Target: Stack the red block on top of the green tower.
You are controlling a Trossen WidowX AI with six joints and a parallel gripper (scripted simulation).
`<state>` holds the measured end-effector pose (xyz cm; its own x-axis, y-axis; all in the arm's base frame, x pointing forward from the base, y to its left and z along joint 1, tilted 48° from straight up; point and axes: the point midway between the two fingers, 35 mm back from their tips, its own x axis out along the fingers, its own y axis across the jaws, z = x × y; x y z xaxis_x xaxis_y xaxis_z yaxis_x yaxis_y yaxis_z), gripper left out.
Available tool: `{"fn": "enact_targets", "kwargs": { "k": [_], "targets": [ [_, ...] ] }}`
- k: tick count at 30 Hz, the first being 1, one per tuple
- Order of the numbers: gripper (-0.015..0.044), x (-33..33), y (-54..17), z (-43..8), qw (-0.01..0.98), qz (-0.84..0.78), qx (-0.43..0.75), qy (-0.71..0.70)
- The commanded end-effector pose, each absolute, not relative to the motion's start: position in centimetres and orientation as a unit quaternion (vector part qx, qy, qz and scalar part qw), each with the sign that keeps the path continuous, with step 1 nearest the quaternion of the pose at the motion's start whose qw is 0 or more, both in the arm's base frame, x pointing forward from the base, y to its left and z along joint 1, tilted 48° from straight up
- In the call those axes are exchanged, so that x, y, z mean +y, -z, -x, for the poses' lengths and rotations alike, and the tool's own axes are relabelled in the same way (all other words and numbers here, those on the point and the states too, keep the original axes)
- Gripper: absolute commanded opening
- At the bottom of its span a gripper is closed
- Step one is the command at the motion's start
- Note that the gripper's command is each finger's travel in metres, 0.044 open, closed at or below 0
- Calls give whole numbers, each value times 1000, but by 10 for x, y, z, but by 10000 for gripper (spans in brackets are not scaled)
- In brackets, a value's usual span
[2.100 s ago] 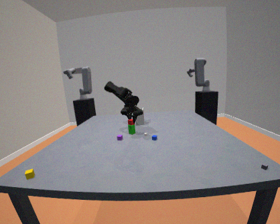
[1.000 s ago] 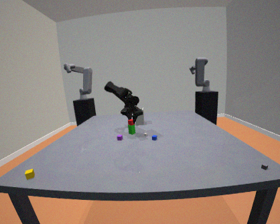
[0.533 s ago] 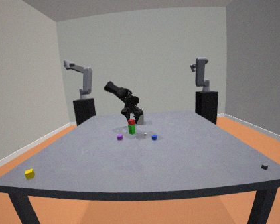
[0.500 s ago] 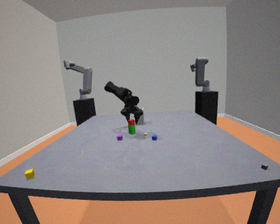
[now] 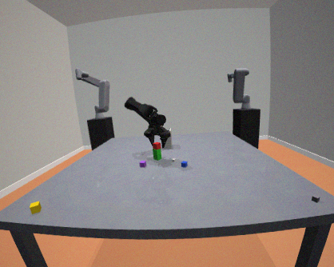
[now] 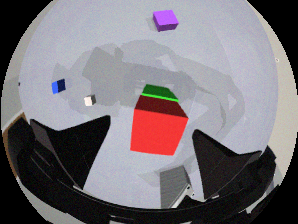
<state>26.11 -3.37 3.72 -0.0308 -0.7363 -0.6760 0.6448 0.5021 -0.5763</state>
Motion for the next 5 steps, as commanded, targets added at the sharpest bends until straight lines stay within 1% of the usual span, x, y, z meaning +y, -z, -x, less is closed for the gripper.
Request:
{"fn": "enact_targets", "kwargs": {
  "k": [1,5],
  "targets": [
    [440,-34,-37,-261,695,44,518,497],
    [440,-34,-37,-261,695,44,518,497]
  ]
}}
